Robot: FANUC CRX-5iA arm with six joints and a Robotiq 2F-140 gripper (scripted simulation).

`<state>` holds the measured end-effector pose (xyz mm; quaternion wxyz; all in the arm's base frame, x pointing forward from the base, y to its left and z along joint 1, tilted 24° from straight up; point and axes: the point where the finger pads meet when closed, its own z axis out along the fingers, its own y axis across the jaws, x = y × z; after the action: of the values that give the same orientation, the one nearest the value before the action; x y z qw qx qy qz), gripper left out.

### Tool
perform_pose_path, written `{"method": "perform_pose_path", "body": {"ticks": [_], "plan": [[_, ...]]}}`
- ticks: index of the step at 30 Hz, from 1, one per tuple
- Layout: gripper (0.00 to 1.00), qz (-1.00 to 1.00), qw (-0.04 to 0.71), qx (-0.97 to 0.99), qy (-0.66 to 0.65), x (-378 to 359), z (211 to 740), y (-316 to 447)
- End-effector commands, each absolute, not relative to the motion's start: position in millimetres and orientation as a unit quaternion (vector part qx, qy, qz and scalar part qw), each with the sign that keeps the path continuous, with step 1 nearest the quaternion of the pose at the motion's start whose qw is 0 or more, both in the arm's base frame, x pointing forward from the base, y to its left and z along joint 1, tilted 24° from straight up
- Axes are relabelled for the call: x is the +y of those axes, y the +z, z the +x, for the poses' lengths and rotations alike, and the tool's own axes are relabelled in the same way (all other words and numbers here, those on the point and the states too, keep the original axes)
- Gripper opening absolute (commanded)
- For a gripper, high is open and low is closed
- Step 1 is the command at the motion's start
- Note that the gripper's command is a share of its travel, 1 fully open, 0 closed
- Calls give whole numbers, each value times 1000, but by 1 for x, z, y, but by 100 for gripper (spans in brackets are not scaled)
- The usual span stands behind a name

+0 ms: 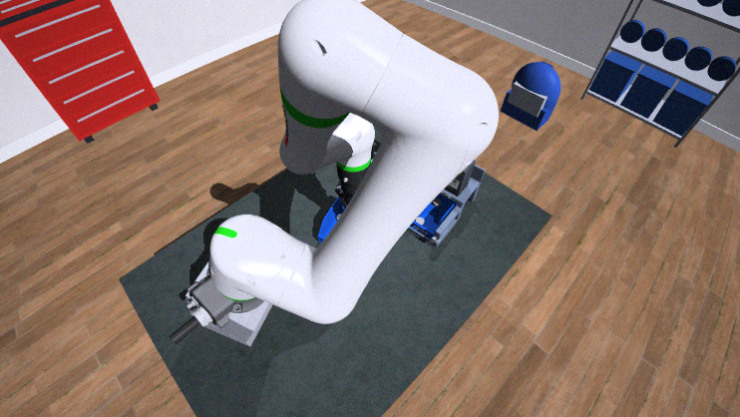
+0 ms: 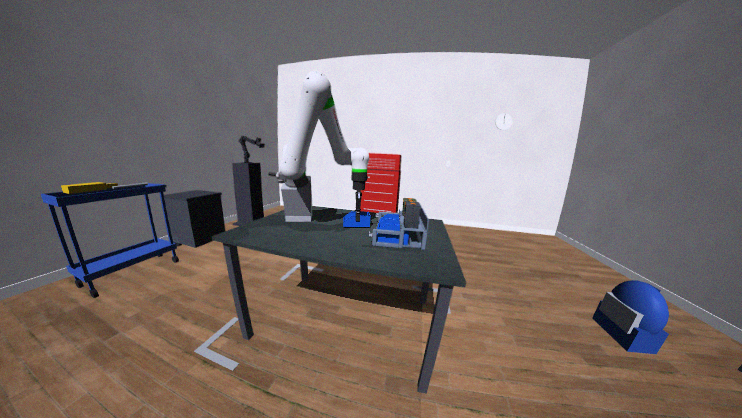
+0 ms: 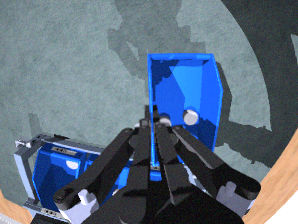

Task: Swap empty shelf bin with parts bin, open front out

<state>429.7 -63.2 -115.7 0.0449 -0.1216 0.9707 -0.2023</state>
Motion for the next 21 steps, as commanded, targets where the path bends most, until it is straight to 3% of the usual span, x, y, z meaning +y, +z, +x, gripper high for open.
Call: {"method": "perform_pose_path", "body": {"ticks": [1, 21], "plan": [[10, -122, 45, 971, -202, -62, 430, -114], [10, -122, 45, 971, -202, -44, 423, -69]]}}
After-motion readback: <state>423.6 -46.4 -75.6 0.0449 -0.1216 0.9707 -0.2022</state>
